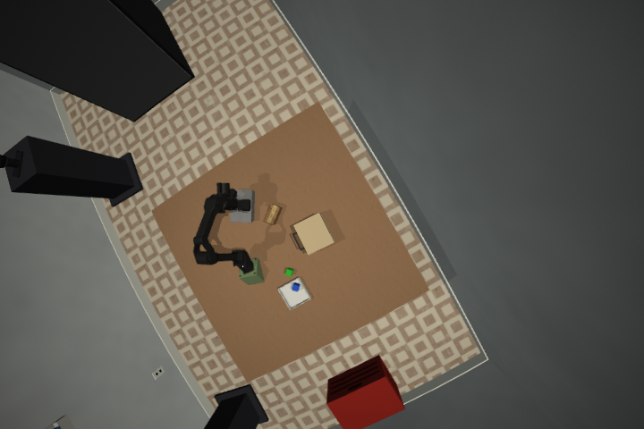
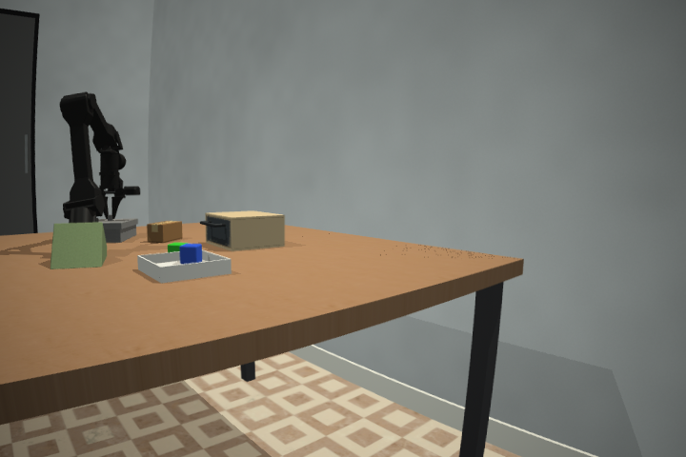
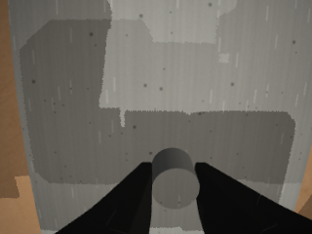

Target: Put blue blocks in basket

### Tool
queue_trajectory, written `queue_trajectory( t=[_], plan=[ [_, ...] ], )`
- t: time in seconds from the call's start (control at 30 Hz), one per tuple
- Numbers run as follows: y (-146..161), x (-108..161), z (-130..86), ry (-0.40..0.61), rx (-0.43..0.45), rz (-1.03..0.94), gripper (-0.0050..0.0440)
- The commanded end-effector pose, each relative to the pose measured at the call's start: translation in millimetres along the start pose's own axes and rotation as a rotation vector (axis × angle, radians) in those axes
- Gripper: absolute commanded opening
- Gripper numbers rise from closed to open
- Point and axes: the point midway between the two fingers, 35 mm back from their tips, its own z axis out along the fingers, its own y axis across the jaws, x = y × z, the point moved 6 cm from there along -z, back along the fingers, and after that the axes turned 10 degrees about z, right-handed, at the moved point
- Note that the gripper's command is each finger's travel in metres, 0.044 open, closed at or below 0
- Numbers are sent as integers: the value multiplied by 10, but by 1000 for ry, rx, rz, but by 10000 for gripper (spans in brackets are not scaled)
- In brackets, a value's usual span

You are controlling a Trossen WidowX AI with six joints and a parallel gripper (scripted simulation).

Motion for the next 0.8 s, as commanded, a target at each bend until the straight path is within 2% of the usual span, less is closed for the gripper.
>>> queue_trajectory(
  t=[0.0,0.27,0.57,0.77],
  plan=[
    [9,-17,-136,-17,-6,-4,0],
    [9,-17,-136,-17,-6,-4,0],
    [5,-7,-721,-17,-6,-4,0],
    [5,-7,-721,-17,-6,-4,0]
  ],
)
